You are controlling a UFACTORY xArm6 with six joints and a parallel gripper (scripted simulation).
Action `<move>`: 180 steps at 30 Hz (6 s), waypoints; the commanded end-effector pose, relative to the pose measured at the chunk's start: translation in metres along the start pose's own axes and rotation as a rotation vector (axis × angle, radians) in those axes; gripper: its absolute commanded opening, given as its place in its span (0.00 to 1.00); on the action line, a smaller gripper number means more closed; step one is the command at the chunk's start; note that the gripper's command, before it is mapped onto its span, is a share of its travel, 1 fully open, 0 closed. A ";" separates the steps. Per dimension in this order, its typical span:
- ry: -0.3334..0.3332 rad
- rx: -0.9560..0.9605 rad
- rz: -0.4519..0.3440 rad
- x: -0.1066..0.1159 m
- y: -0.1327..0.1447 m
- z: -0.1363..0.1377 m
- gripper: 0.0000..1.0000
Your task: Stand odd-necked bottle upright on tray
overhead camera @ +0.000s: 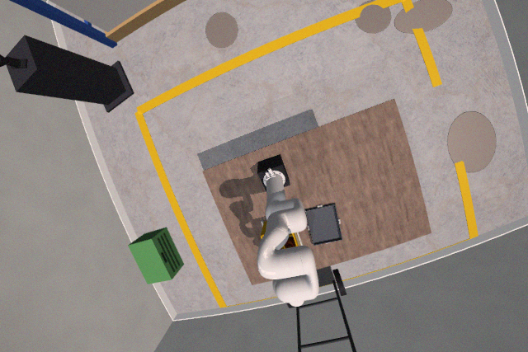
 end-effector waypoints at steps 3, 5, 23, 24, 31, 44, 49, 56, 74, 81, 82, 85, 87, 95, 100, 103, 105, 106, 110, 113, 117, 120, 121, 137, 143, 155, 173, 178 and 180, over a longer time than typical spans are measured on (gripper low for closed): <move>-0.003 0.000 -0.003 0.004 0.001 -0.001 0.65; -0.003 0.000 -0.003 0.005 0.001 -0.001 0.65; -0.003 0.000 -0.003 0.045 0.001 -0.001 0.65; -0.003 0.000 -0.003 0.049 0.001 -0.001 0.65; -0.003 0.000 -0.003 0.071 0.001 -0.001 0.65; -0.003 0.000 -0.003 0.086 0.001 -0.001 0.65; -0.003 0.000 -0.003 0.086 0.001 -0.001 0.00; -0.003 0.000 -0.003 0.086 0.001 -0.001 0.00; -0.003 0.000 -0.003 0.086 0.001 -0.001 0.00; -0.003 0.000 -0.003 0.086 0.001 -0.001 0.00; -0.003 0.000 -0.003 0.086 0.000 -0.001 0.00; 0.000 -0.003 0.005 0.090 -0.038 0.001 0.00; 0.001 -0.003 0.006 0.091 -0.050 0.002 0.00; 0.004 -0.005 0.010 0.094 -0.104 0.014 0.00; 0.004 -0.004 0.007 0.092 -0.140 0.028 0.00; 0.002 -0.003 0.003 0.090 -0.161 0.038 0.00; -0.001 -0.002 0.000 0.088 -0.174 0.045 0.00; -0.002 -0.001 -0.002 0.086 -0.180 0.049 0.00; -0.003 0.000 -0.003 0.085 -0.185 0.052 0.00; -0.003 0.000 -0.003 0.085 -0.185 0.052 0.00; -0.003 0.000 -0.003 0.085 -0.185 0.052 0.65; -0.003 0.000 -0.003 0.085 -0.185 0.052 0.65; -0.003 0.000 -0.003 0.085 -0.185 0.052 0.65; -0.003 0.000 -0.003 0.085 -0.185 0.052 0.65; -0.003 0.000 -0.003 0.085 -0.185 0.052 0.65; -0.003 0.000 -0.003 0.084 -0.185 0.052 0.65; -0.003 0.000 -0.003 0.073 -0.186 0.052 0.65; -0.003 0.000 -0.003 0.069 -0.186 0.051 0.65; -0.003 0.000 -0.003 0.066 -0.186 0.051 0.65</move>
Point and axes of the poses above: the point where the finger pads meet when closed, its own x axis back along the fingers, its own z axis across the jaws, y = z × x, the point moved 7 cm from there along x, back along the fingers, and after that the axes turned 3 degrees about -x, right-handed, at the moved point
